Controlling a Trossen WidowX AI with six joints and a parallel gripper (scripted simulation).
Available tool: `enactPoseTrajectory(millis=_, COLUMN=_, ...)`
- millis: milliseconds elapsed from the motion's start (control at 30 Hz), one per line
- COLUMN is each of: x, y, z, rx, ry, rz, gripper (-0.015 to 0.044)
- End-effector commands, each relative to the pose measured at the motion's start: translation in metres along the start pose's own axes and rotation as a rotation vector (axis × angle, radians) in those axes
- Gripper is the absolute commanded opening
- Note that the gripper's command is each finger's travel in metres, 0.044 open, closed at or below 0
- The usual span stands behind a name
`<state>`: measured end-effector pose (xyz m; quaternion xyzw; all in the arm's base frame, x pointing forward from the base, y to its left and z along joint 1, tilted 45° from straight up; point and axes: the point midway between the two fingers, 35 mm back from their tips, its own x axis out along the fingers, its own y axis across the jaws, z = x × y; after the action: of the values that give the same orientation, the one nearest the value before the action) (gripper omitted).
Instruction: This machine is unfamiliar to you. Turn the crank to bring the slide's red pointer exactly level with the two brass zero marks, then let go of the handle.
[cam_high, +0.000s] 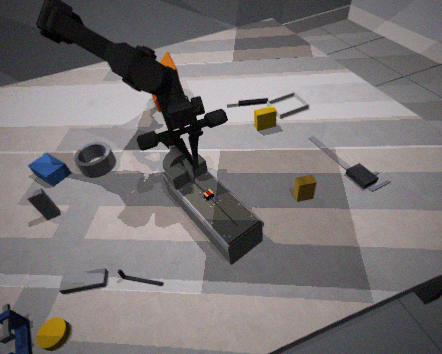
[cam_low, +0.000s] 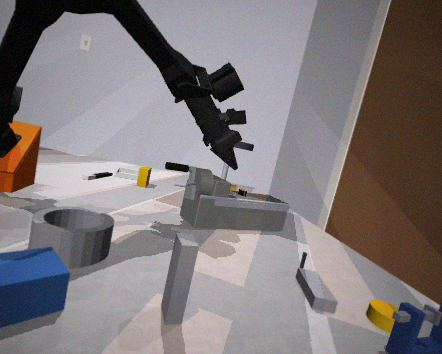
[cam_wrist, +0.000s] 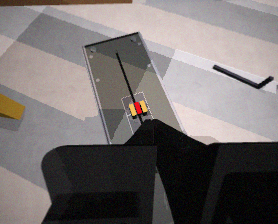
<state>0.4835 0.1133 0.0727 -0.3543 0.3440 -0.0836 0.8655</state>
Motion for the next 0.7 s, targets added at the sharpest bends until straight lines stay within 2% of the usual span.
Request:
enactPoseTrajectory(millis=0, x=0.0000, y=0.0000, z=0.0000, rx=0.000, ry=0.000, rz=0.000, gripper=0.0000)
enactPoseTrajectory(millis=267, x=0.0000, y=0.0000, z=0.0000, rx=0.000, ry=0.000, rz=0.000, gripper=0.0000)
enactPoseTrajectory(millis=667, x=0.0000, y=0.0000, z=0.0000, rx=0.000, ry=0.000, rz=0.000, gripper=0.0315)
